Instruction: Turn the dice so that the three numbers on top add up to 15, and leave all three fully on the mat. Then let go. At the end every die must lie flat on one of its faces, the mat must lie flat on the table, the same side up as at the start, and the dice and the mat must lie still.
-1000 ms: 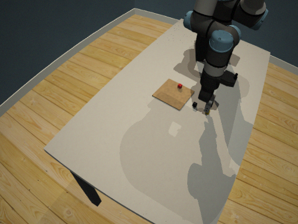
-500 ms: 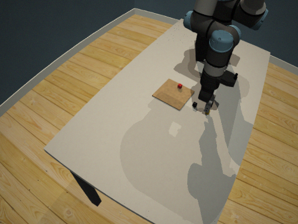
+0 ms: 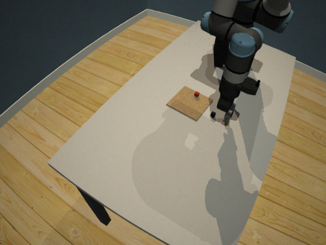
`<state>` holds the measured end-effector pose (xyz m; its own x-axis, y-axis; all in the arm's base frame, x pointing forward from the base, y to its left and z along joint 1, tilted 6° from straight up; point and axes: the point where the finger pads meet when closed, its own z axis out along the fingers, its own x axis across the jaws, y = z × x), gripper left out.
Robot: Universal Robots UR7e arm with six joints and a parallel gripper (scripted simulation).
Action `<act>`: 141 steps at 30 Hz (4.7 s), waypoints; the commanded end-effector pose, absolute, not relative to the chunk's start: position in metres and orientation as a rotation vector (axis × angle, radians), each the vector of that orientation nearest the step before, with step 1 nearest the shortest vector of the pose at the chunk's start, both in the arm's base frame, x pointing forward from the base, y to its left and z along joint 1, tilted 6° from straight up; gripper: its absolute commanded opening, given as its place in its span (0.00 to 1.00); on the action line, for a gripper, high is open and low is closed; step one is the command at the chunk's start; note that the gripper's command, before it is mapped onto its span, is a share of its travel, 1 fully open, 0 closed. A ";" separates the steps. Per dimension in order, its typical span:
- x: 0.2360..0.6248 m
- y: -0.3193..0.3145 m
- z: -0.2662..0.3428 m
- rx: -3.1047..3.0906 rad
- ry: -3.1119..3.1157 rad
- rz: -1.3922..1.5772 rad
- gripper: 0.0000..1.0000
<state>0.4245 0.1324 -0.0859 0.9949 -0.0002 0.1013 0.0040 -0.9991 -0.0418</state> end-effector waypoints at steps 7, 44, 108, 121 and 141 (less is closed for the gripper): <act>0.422 0.133 -0.087 -3.096 -0.005 -0.153 0.64; 0.424 0.134 -0.107 -3.096 -0.005 -0.153 0.64; 0.424 0.134 -0.106 -3.096 -0.005 -0.153 0.34; 0.422 0.133 -0.082 -3.096 -0.005 -0.153 0.34; 0.416 0.130 -0.021 -3.096 -0.005 -0.153 0.34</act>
<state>0.4191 0.1318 -0.0342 0.9939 0.0016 0.1102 0.0061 -0.9992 -0.0402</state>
